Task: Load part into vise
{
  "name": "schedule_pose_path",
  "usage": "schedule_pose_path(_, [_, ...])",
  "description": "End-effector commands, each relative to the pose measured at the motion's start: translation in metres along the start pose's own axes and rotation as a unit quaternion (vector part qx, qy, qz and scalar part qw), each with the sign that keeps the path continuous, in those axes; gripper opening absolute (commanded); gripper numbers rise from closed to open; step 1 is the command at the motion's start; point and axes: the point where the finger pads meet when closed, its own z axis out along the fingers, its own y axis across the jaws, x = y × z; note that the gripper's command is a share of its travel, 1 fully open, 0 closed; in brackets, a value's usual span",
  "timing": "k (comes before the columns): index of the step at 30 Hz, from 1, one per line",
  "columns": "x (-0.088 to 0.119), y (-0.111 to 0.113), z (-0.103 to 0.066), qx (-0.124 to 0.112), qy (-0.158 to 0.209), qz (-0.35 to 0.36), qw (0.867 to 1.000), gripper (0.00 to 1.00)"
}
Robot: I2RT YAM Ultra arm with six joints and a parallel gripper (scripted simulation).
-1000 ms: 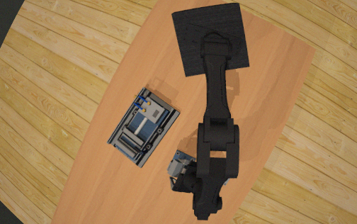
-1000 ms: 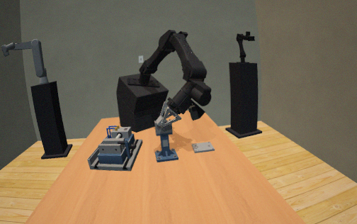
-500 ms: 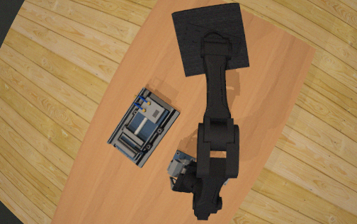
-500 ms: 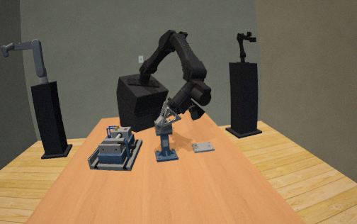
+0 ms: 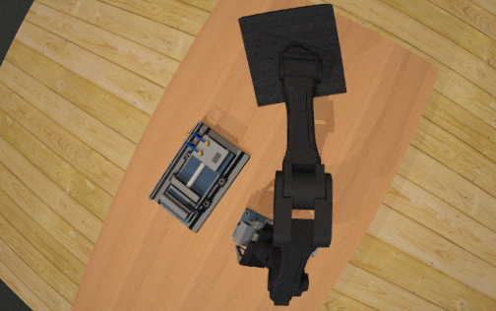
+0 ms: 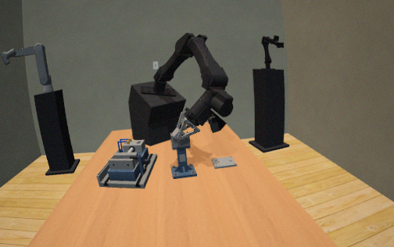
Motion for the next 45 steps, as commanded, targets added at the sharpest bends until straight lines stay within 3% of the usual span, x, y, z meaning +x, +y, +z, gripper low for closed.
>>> schedule_pose_path(1, [0.005, -0.011, -0.012, 0.015, -0.005, 0.013, 1.0, 0.81])
schedule_pose_path(20, [0.001, -0.008, -0.008, 0.015, -0.005, 0.012, 1.0, 0.81])
schedule_pose_path(25, [-0.003, 0.002, 0.0, 0.004, 0.0, 0.003, 1.0, 0.81])
schedule_pose_path(31, [0.0, -0.005, -0.008, 0.015, -0.009, 0.012, 1.0, 0.81])
schedule_pose_path(37, [0.004, -0.004, -0.004, 0.01, -0.012, 0.011, 1.0, 0.81])
schedule_pose_path(38, [0.006, -0.012, -0.009, 0.019, -0.017, 0.019, 1.0, 0.81])
schedule_pose_path(40, [0.005, -0.002, -0.002, 0.007, -0.015, 0.01, 1.0, 0.81])
schedule_pose_path(45, [0.005, -0.002, -0.002, 0.007, -0.023, 0.009, 1.0, 0.81])
